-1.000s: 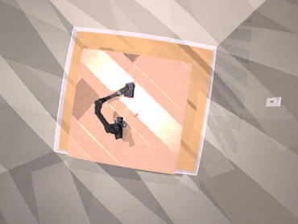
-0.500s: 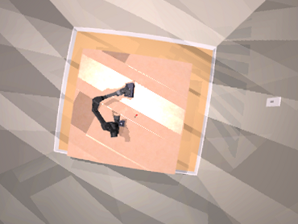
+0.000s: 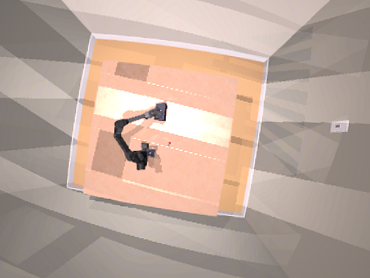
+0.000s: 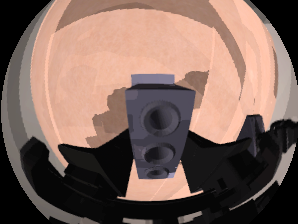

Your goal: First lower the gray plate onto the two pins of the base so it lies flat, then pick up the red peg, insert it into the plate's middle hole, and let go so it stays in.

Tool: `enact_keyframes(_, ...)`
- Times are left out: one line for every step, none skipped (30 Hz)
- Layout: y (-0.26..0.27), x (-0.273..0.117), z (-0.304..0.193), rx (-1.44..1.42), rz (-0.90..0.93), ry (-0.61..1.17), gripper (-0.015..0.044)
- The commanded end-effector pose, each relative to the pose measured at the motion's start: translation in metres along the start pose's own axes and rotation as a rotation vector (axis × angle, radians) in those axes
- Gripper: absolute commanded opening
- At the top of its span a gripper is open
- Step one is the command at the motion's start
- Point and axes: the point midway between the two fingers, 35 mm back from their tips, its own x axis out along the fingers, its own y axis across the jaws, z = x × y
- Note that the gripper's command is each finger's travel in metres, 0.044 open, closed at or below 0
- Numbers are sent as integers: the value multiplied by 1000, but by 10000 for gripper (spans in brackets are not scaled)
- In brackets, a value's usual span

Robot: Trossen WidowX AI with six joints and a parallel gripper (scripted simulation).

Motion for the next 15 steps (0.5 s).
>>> enact_keyframes(0,0,1,-5,2,-4,0)
enact_keyframes(0,0,1,-5,2,-4,0)
enact_keyframes(0,0,1,-5,2,-4,0)
enact_keyframes(0,0,1,-5,2,-4,0)
enact_keyframes(0,0,1,-5,2,-4,0)
enact_keyframes(0,0,1,-5,2,-4,0)
enact_keyframes(0,0,1,-5,2,-4,0)
enact_keyframes(0,0,1,-5,2,-4,0)
enact_keyframes(1,0,2,-5,2,-4,0)
enact_keyframes(1,1,2,-5,2,-4,0)
enact_keyframes(1,2,2,-5,2,-4,0)
enact_keyframes(1,3,2,-5,2,-4,0)
enact_keyframes(1,5,2,-5,2,-4,0)
enact_keyframes(1,7,2,-5,2,-4,0)
enact_keyframes(1,9,2,-5,2,-5,0)
